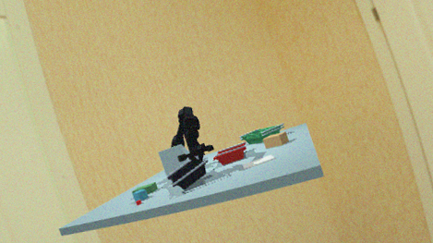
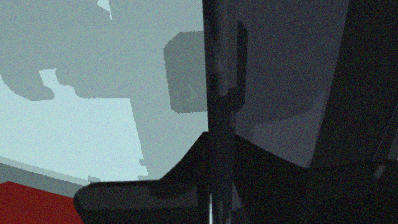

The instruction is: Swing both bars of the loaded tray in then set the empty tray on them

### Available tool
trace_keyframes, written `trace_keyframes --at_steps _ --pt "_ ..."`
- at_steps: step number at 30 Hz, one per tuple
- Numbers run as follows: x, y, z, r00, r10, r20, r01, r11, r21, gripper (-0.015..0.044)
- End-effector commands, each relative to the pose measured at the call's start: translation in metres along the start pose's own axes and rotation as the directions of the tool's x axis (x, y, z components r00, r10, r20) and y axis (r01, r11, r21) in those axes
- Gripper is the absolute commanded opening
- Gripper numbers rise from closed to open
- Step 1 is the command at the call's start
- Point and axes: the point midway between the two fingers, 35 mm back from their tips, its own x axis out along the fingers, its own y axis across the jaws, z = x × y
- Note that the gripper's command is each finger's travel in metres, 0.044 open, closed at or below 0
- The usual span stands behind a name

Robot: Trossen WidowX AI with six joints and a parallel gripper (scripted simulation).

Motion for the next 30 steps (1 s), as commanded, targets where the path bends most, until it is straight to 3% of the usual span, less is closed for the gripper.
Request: trace_keyframes --at_steps 1,11,30 --pt "-0.031 0.003 0.001 1.000 0.015 0.017 -0.015 1.000 -0.007 0.0000" --pt "-0.055 0.001 -0.008 1.000 0.015 0.017 -0.014 1.000 -0.007 0.0000" --pt "-0.135 -0.013 -0.088 1.000 0.012 0.012 -0.012 1.000 -0.003 0.0000"
